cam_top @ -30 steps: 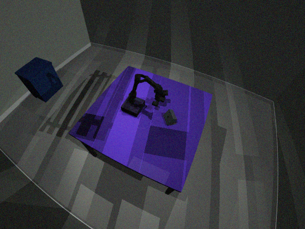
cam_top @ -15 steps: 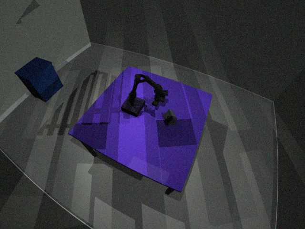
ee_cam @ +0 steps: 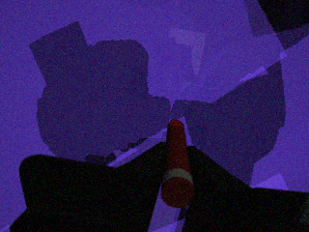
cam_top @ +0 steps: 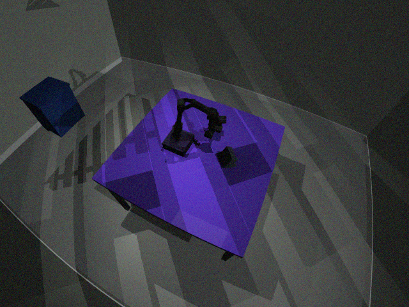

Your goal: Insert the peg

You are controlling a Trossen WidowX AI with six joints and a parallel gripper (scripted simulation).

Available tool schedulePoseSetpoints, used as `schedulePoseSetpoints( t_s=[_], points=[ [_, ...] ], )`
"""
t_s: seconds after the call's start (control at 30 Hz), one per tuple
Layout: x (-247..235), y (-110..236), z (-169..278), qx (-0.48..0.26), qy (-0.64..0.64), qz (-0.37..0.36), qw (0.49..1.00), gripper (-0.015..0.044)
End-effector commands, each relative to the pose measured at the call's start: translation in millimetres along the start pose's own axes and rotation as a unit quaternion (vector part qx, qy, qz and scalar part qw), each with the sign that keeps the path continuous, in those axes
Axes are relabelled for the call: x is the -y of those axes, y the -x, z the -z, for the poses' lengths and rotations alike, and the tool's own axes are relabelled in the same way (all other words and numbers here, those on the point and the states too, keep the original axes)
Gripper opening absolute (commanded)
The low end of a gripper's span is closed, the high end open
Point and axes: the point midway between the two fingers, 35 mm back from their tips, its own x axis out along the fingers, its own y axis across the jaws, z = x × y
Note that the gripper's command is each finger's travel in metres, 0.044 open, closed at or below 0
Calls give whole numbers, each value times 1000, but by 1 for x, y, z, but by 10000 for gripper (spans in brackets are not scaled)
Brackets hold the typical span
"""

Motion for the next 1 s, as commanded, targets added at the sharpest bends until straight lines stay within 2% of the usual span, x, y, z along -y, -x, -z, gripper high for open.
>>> schedulePoseSetpoints(
  t_s=[0.0, 0.97],
  points=[
    [0, 22, 0, 5, -2, 0, 1000, 0],
    [13, 22, -12, 3, -43, -52, 998, 0]
  ],
)
